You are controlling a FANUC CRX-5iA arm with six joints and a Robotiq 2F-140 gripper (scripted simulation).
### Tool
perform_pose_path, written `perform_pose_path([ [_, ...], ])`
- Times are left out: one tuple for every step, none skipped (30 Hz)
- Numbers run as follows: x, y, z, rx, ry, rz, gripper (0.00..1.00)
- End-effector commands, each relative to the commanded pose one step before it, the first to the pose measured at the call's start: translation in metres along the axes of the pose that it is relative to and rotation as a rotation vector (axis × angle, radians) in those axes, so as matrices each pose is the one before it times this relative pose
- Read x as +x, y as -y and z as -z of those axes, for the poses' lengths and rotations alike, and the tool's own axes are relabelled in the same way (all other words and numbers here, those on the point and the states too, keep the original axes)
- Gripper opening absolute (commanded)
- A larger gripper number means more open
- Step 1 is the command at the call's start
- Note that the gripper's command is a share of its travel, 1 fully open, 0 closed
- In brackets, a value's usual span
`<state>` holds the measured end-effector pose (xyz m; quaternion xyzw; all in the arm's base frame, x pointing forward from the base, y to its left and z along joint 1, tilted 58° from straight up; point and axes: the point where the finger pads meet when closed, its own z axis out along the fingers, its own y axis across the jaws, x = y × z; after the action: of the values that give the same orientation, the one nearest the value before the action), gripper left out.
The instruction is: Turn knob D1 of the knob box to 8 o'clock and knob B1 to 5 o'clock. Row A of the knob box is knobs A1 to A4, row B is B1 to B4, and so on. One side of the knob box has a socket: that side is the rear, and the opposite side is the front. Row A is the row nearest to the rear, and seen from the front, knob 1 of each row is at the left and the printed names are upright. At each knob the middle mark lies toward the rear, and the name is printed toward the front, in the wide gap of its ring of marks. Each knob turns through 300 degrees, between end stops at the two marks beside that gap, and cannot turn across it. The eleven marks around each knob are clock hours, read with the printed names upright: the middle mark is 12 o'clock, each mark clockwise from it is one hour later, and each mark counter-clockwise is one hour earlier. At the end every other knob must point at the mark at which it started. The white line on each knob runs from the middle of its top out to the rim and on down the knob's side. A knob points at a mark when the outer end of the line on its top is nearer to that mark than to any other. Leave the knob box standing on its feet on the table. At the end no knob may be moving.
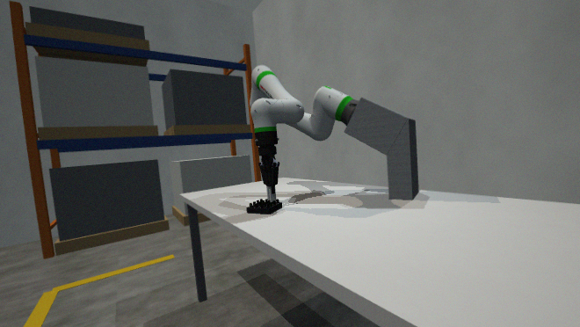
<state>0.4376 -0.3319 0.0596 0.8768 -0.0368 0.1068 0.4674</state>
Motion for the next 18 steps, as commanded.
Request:
perform_pose_path([
  [0.00008, 0.00014, 0.00013, -0.00331, -0.00401, -0.11464, 0.05],
  [0.0, 0.0, 0.0, 0.0, 0.0, 0.0, 0.05],
  [0.0, 0.0, 0.0, 0.0, 0.0, 0.0, 0.05],
  [0.0, 0.0, 0.0, 0.0, 0.0, -0.0257, 0.05],
  [0.0, 0.0, 0.0, 0.0, 0.0, -0.02604, 0.05],
  [0.0, 0.0, 0.0, 0.0, 0.0, -0.02634, 0.05],
  [0.0, 0.0, 0.0, 0.0, 0.0, -0.02659, 0.05],
  [0.0, 0.0, 0.0, 0.0, 0.0, -0.02679, 0.05],
  [0.0, 0.0, 0.0, 0.0, 0.0, -0.02696, 0.05],
  [0.0, 0.0, 0.0, 0.0, 0.0, -0.02707, 0.05],
  [0.0, 0.0, 0.0, 0.0, 0.0, -0.02714, 0.05],
  [0.0, 0.0, 0.0, 0.0, 0.0, -0.02716, 0.05],
  [0.0, 0.0, 0.0, 0.0, 0.0, -0.02714, 0.05],
  [0.0, 0.0, 0.0, 0.0, 0.0, -0.02707, 0.05],
  [0.0, 0.0, 0.0, 0.0, 0.0, -0.02696, 0.05],
  [0.0, 0.0, 0.0, 0.0, 0.0, -0.02679, 0.05],
  [0.0, 0.0, 0.0, 0.0, 0.0, -0.02659, 0.05],
  [0.0, 0.0, 0.0, 0.0, 0.0, -0.02634, 0.05],
])
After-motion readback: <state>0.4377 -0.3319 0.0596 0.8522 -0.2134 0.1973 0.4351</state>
